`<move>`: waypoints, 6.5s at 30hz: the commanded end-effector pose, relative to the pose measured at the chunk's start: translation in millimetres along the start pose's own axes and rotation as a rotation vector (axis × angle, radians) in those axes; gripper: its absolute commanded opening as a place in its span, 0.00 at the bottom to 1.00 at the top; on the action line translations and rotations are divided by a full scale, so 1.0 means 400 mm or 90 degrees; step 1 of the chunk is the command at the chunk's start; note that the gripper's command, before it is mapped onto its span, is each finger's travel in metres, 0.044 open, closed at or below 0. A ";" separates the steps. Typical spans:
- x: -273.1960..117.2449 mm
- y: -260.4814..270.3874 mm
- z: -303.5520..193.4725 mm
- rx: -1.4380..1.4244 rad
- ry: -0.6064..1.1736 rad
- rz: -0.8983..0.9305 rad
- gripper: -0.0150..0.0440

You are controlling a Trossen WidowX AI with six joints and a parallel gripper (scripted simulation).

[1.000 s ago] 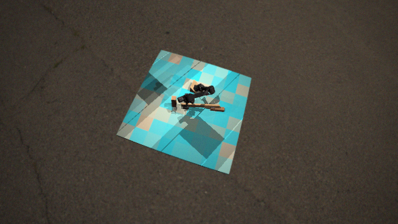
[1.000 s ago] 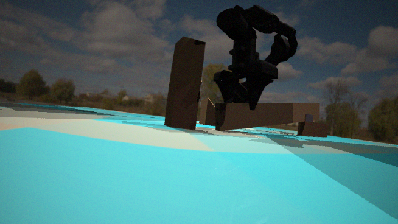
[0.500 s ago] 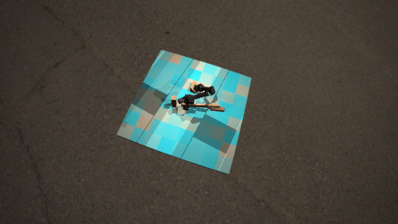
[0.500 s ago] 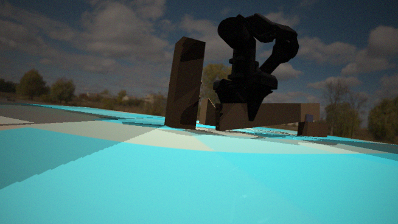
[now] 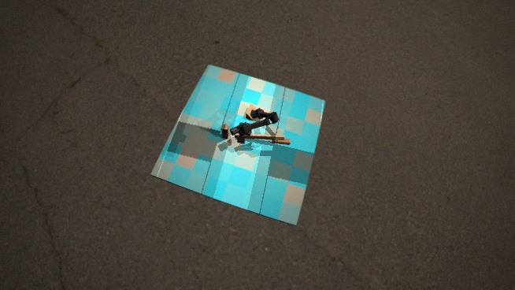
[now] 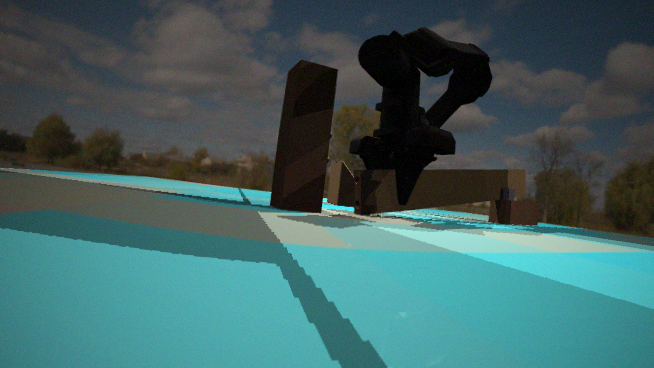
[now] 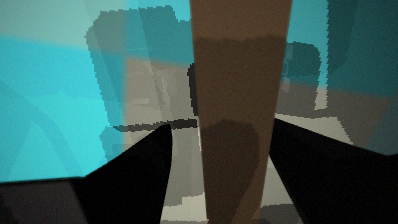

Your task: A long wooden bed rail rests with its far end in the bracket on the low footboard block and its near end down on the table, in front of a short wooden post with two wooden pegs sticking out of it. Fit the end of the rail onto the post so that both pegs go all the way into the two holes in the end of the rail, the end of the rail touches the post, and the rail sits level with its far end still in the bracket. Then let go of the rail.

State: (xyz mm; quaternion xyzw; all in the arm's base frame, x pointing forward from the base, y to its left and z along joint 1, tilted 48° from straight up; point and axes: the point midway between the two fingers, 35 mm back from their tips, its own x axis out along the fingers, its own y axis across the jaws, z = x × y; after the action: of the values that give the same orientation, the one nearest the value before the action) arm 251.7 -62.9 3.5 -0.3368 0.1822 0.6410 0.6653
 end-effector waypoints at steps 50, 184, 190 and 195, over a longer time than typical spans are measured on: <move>-0.033 -0.004 0.000 0.003 0.000 -0.002 0.25; -0.114 -0.001 -0.017 0.003 0.000 -0.001 0.25; -0.116 -0.002 -0.022 0.003 0.000 -0.001 0.25; -0.116 -0.002 -0.025 0.003 0.000 -0.001 0.25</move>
State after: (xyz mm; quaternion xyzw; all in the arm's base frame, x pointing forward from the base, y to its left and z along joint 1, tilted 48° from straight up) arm 248.3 -100.7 28.0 -0.3329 0.1840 0.6419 0.6659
